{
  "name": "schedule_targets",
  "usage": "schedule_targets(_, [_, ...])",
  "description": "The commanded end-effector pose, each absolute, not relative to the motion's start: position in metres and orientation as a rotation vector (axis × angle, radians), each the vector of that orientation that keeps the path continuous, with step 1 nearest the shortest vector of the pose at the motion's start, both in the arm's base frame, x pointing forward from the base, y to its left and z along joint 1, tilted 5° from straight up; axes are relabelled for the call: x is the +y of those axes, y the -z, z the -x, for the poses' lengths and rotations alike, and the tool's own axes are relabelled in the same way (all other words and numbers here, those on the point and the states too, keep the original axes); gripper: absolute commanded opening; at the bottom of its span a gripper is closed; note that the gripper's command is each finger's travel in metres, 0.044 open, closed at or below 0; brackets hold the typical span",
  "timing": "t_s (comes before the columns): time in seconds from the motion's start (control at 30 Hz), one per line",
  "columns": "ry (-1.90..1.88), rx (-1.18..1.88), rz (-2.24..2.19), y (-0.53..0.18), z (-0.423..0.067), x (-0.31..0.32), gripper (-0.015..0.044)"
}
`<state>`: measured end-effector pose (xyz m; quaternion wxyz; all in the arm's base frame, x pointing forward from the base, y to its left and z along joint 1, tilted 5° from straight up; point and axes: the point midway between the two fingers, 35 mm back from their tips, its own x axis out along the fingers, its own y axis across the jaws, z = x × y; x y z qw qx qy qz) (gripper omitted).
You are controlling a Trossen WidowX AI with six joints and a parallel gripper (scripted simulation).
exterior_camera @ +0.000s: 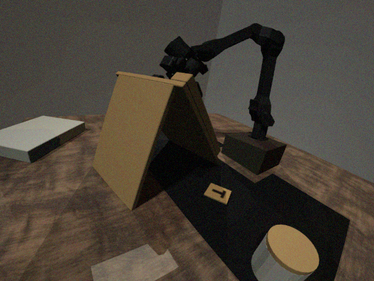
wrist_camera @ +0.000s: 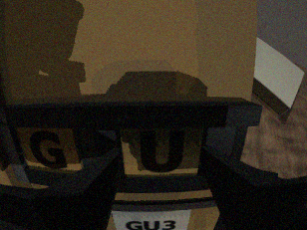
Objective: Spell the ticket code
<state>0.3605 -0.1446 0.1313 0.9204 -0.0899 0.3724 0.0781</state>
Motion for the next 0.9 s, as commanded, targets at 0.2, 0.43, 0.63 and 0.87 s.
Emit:
schedule_targets(0.2, [-0.161,0.767,0.183,-0.129,-0.358,-0.136,0.0000])
schedule_targets(0.43, [-0.161,0.767,0.182,-0.129,-0.357,-0.131,0.0000])
schedule_targets(0.63, [-0.161,0.767,0.182,-0.128,-0.356,-0.126,0.0000])
schedule_targets(0.87, [-0.161,0.767,0.181,-0.128,-0.355,-0.121,0.0000])
